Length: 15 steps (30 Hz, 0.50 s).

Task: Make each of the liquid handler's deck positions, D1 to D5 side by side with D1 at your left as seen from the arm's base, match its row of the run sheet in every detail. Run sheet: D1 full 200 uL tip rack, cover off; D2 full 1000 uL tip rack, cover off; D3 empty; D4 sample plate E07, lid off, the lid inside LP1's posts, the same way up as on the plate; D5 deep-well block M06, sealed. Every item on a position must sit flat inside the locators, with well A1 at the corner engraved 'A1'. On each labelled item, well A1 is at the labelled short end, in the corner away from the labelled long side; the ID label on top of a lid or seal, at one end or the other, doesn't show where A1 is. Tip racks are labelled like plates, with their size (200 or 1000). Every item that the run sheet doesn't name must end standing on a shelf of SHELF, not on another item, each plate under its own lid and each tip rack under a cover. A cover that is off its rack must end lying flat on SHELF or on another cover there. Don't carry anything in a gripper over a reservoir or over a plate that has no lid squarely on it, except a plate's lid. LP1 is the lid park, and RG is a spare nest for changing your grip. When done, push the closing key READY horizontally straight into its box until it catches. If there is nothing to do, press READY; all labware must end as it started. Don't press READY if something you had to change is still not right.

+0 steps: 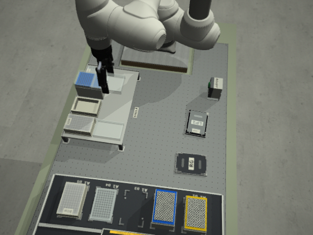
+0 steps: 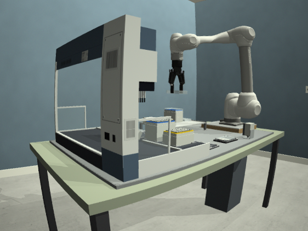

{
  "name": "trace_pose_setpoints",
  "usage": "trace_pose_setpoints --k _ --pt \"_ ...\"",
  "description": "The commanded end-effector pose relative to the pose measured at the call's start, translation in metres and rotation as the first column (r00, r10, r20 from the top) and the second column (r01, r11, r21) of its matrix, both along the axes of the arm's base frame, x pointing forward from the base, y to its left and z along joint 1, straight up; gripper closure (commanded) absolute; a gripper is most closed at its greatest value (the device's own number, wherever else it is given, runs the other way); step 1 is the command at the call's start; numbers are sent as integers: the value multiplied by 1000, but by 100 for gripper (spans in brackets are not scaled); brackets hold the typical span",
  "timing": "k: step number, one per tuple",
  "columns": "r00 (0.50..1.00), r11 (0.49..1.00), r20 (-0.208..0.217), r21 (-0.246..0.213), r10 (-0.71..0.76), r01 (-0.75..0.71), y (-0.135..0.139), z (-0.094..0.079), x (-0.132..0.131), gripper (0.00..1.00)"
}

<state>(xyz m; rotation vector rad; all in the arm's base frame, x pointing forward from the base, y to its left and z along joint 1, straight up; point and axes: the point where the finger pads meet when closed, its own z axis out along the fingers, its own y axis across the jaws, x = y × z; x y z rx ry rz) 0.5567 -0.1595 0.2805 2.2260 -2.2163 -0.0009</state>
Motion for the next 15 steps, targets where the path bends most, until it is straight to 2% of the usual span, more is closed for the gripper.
trace_pose_setpoints --k 1,7,15 --pt "1000 1000 1 0 0 0 0 1 0 90" --pt "1000 1000 1 0 0 0 0 1 0 90" --pt "1000 1000 1 0 0 0 0 -13 0 90"
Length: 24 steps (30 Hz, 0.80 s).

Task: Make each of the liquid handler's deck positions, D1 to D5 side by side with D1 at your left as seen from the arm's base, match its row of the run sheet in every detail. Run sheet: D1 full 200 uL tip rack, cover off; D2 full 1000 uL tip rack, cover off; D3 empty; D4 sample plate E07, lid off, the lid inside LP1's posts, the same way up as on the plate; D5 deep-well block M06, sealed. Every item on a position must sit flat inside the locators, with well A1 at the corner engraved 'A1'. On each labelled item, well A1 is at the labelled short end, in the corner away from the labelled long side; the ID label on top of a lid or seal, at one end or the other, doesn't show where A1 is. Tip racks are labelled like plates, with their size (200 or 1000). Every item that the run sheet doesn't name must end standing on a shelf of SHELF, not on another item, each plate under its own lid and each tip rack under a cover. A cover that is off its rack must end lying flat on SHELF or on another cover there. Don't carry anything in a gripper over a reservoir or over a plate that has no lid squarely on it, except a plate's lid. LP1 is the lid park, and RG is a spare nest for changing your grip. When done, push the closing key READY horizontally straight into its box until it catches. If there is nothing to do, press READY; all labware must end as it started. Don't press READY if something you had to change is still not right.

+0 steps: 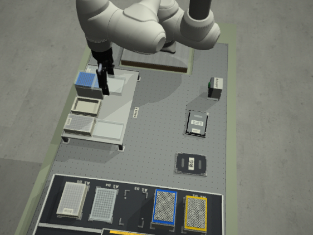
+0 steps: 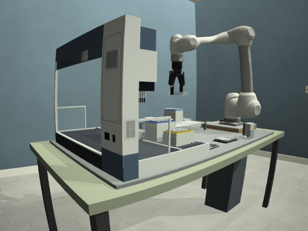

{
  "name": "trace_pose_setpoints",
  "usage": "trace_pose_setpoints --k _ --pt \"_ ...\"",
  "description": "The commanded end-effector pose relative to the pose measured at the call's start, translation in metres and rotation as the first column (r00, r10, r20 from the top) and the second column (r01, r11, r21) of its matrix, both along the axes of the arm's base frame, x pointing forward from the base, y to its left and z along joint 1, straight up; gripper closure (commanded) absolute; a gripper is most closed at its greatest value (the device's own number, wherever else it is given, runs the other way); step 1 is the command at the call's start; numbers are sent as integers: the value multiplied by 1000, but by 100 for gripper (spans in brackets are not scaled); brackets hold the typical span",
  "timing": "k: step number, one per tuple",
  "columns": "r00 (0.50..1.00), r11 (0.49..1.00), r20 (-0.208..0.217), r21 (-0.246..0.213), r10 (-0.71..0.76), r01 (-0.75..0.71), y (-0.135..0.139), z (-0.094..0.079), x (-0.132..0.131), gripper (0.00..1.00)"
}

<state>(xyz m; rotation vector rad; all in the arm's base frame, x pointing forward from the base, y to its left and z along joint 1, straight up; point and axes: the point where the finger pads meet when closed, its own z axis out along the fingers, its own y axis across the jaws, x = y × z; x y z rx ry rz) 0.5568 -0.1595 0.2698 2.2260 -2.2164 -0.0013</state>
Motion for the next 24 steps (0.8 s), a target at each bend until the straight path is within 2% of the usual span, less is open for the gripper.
trace_pose_setpoints --k 1,24 --pt "1000 1000 1 0 0 0 0 -4 0 90" --pt "1000 1000 1 0 0 0 0 -37 0 90"
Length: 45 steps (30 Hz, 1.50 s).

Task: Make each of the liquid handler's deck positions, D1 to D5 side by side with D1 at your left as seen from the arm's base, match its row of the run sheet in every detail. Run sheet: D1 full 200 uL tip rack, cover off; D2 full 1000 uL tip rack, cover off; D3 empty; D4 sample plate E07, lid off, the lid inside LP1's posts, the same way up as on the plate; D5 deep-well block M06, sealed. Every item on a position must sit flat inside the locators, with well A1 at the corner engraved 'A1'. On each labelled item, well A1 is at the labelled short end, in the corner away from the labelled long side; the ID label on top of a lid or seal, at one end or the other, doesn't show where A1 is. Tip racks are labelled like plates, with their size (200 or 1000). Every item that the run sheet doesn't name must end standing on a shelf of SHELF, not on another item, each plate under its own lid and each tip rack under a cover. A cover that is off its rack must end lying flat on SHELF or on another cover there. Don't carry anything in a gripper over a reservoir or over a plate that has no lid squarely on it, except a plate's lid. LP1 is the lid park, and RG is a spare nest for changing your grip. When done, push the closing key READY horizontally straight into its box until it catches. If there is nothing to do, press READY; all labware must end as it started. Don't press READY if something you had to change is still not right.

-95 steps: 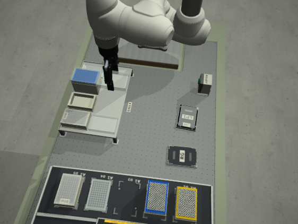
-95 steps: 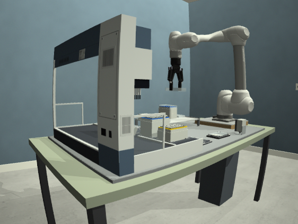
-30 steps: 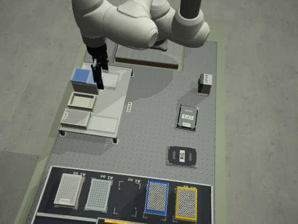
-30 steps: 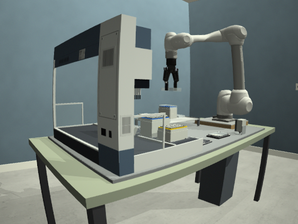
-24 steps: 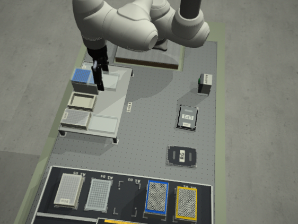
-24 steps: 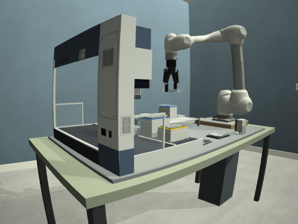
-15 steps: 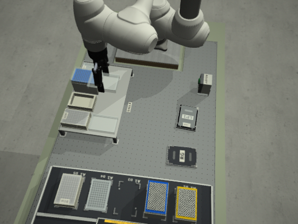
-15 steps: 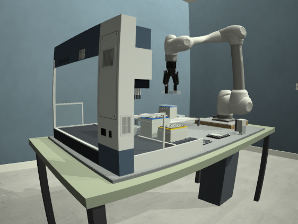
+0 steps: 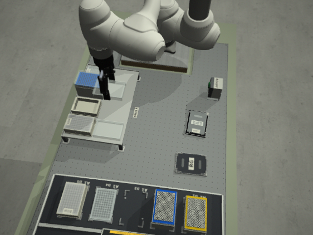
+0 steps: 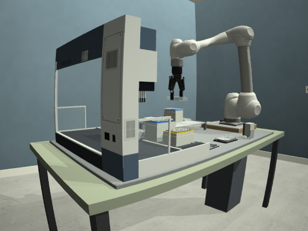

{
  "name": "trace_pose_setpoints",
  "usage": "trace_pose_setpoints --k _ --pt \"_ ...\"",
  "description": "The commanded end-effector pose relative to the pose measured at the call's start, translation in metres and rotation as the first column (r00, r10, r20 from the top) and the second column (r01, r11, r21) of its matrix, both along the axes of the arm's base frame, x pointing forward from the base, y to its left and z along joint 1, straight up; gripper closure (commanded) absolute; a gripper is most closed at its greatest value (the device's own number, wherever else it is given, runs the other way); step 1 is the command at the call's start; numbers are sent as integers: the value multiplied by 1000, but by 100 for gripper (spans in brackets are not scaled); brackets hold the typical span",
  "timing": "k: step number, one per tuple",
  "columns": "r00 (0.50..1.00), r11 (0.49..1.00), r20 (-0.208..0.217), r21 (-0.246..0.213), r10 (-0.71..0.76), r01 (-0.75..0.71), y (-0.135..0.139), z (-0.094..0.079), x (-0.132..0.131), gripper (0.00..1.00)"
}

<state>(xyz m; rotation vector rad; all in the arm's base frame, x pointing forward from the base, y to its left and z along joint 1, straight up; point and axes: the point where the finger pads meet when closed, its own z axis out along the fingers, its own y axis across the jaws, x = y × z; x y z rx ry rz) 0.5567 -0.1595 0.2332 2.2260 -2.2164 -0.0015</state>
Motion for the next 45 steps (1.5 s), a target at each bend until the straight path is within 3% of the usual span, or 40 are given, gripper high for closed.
trace_pose_setpoints --k 1,45 --pt "1000 1000 2 0 0 0 0 0 0 90" --pt "1000 1000 1 0 0 0 0 -67 0 90"
